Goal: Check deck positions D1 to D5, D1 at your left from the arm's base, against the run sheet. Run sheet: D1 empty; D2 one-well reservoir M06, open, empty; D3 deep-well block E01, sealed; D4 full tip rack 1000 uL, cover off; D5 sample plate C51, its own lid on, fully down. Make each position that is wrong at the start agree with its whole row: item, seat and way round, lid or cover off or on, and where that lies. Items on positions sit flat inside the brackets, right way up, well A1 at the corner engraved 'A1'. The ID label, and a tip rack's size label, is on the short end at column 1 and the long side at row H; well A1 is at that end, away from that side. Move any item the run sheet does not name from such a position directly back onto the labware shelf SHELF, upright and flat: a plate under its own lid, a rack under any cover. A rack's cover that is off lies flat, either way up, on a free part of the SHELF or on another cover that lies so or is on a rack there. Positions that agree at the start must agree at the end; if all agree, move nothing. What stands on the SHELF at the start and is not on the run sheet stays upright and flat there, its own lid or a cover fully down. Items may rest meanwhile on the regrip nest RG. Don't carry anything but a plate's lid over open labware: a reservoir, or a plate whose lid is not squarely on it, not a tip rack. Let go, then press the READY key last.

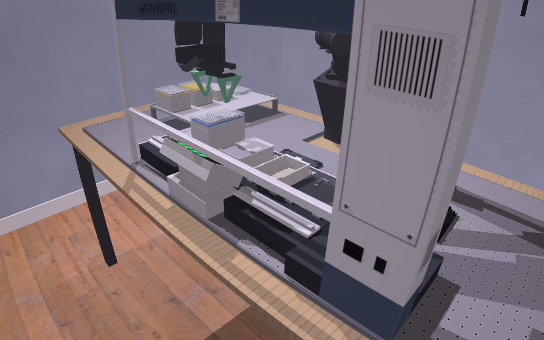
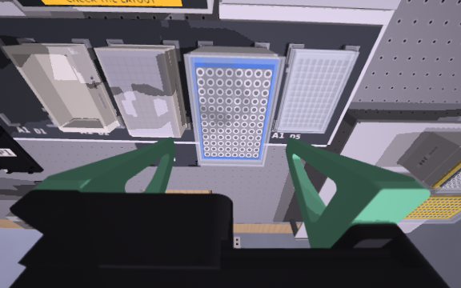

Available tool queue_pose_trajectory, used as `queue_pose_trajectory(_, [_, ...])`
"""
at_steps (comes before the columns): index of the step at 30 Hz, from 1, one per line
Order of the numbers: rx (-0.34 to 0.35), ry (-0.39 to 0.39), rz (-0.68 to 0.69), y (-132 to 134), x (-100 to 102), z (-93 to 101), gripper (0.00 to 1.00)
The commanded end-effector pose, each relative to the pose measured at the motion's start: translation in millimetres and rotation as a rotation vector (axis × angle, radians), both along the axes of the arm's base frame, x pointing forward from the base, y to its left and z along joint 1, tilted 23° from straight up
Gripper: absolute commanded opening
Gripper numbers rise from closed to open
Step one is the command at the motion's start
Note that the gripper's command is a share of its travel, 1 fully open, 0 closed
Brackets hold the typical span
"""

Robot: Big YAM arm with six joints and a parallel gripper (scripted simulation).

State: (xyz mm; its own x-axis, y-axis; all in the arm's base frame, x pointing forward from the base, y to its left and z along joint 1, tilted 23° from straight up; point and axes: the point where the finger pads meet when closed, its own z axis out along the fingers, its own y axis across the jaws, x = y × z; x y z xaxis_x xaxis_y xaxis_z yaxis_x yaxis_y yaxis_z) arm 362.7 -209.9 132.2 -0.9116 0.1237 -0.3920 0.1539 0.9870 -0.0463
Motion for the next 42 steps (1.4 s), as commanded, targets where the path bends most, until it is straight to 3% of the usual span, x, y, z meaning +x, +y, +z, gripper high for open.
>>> queue_pose_trajectory(1, [-0.018,-0.035,-0.019,-7,4,15.6,1.00])
queue_pose_trajectory(25, [-0.018,-0.035,-0.019,-7,4,15.5,1.00])
queue_pose_trajectory(29, [-0.014,-0.036,-0.019,21,3,11.5,1.00])
queue_pose_trajectory(31, [-0.014,-0.036,-0.019,21,3,11.5,1.00])
queue_pose_trajectory(42, [-0.010,-0.042,-0.019,75,13,9.0,1.00])
